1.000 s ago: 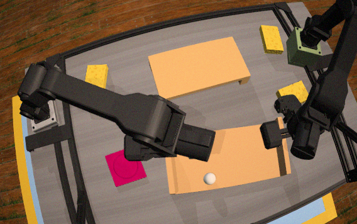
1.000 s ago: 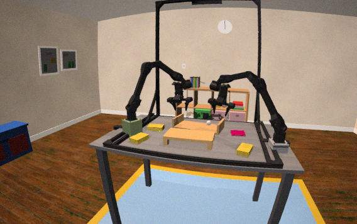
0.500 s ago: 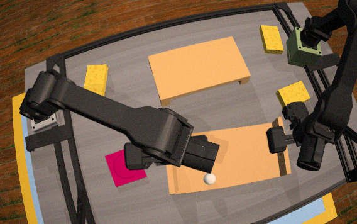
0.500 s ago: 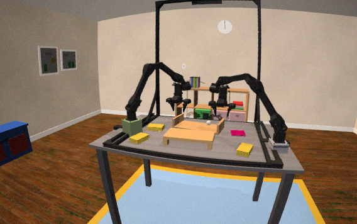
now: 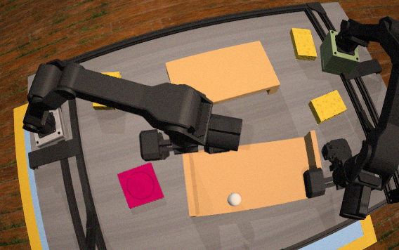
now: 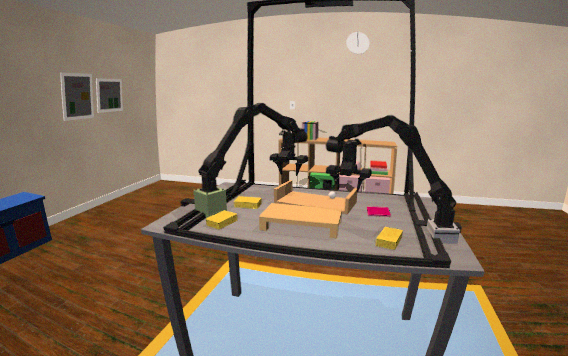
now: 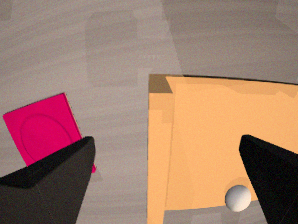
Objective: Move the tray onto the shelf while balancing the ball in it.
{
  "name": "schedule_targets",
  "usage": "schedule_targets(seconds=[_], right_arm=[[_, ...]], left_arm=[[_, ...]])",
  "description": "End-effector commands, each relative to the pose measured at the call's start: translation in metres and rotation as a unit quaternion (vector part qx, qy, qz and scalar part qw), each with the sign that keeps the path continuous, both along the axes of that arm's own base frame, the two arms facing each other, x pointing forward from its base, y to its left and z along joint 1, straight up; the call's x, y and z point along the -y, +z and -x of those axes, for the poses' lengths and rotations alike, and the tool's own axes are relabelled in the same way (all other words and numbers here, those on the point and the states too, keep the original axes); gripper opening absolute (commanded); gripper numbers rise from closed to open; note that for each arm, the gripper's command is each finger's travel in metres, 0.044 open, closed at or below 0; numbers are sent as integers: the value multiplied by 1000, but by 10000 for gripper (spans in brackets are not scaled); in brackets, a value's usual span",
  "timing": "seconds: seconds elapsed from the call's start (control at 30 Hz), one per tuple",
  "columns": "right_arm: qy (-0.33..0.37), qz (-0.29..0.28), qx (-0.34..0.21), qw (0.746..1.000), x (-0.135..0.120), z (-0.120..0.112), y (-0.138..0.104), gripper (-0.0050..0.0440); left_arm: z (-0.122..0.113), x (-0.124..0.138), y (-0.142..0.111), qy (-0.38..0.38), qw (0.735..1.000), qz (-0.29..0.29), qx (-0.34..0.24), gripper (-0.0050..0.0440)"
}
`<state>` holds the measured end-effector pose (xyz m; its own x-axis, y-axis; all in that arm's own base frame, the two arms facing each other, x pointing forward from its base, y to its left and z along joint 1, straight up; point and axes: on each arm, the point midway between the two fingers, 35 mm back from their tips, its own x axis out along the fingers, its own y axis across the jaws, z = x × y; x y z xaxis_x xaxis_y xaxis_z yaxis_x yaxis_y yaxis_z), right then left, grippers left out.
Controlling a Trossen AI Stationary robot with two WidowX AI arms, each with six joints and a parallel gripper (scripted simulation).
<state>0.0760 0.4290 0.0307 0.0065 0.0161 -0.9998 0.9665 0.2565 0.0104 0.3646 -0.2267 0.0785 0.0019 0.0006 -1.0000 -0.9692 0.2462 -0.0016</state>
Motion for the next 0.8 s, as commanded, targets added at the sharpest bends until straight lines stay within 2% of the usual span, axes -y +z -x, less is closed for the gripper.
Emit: schedule_targets(seconds=[0.0,0.77], right_arm=[[-4,8,-3,1000,-3,-1,-13,400],[-4,8,-3,1000,-4,-1,-40,400]], left_arm=[[4,0,-7,-7,1000,0,-1,400],[3,0,-34,-7,1000,0,-1,400]])
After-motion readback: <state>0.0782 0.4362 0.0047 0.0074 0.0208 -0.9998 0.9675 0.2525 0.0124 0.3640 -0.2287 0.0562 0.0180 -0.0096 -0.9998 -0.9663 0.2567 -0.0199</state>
